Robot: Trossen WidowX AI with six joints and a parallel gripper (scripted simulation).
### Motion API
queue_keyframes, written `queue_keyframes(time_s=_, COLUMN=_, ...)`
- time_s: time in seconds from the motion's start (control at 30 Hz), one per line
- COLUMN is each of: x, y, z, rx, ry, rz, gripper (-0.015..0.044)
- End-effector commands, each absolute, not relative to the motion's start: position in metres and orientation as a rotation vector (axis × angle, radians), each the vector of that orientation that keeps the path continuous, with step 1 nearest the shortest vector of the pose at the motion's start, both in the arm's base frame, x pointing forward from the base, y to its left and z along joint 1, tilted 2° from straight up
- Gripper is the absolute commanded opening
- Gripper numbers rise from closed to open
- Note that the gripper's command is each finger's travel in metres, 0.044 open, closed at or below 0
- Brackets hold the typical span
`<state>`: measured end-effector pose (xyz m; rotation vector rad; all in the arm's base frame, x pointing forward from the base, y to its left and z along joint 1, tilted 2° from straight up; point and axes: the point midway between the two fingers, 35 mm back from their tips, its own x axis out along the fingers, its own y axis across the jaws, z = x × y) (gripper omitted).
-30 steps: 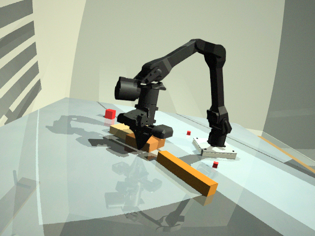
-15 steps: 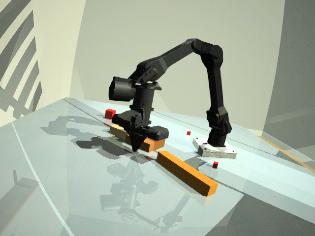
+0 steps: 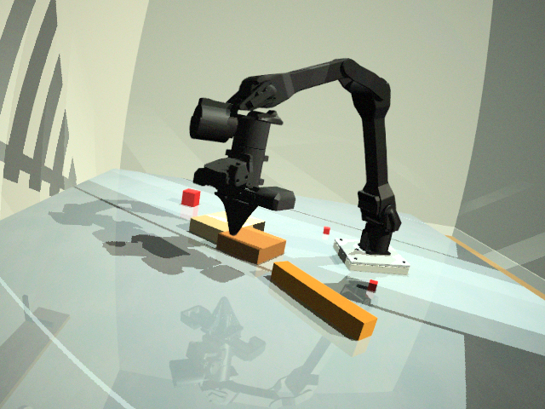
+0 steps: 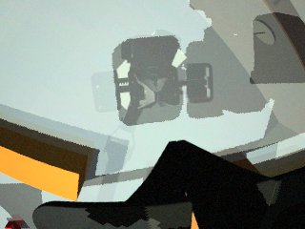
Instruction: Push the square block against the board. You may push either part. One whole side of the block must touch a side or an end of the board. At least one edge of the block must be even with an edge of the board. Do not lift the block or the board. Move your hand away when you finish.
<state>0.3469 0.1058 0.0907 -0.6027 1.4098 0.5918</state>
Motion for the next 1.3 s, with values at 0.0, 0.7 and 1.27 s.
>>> queue_keyframes(time_s=0.0, x=0.347, y=0.096, z=0.089, rx=-0.613, ry=1.414, rz=0.599, gripper=0.0)
queue_keyframes(time_s=0.7, x=0.348, y=0.061, z=0.034, rx=-0.645, ry=1.42, rz=0.622, gripper=0.0)
queue_keyframes(time_s=1.27, x=0.337, y=0.048, z=0.033, rx=-0.646, ry=1.421, rz=0.621, gripper=0.0)
